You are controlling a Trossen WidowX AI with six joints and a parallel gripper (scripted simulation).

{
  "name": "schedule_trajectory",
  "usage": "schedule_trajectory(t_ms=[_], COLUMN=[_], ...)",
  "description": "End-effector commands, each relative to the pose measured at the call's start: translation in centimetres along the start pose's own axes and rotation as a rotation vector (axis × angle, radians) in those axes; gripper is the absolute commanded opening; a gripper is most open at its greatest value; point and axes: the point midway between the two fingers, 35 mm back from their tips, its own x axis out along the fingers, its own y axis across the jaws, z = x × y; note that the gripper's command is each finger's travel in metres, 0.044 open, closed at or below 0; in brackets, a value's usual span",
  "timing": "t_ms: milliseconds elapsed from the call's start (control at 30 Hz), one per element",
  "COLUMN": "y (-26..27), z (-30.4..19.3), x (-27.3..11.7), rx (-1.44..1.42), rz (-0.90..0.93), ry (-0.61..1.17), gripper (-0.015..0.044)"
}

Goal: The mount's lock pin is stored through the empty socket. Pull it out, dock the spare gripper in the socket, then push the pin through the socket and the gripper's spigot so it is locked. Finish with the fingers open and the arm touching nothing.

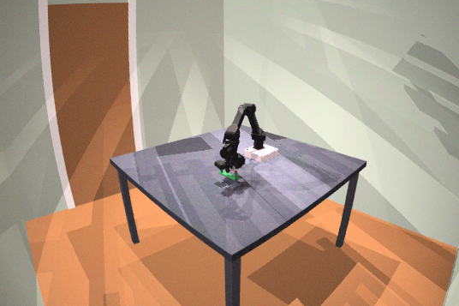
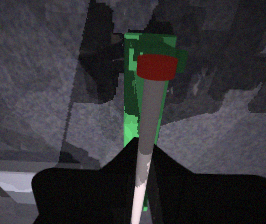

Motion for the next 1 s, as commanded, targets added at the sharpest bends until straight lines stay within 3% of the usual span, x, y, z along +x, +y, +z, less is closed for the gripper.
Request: schedule_trajectory(t_ms=[0,533,967], y=[-0.3,-0.1,-0.1], z=[-0.3,-1.7,-1.5], x=[-1.2,-6.2,-5.7], rx=[-0.001,-0.001,-0.011], rz=[-0.009,-0.009,-0.013], ry=[0.0,0.0,-0.005], gripper=[0.0,0.0,0.0007])
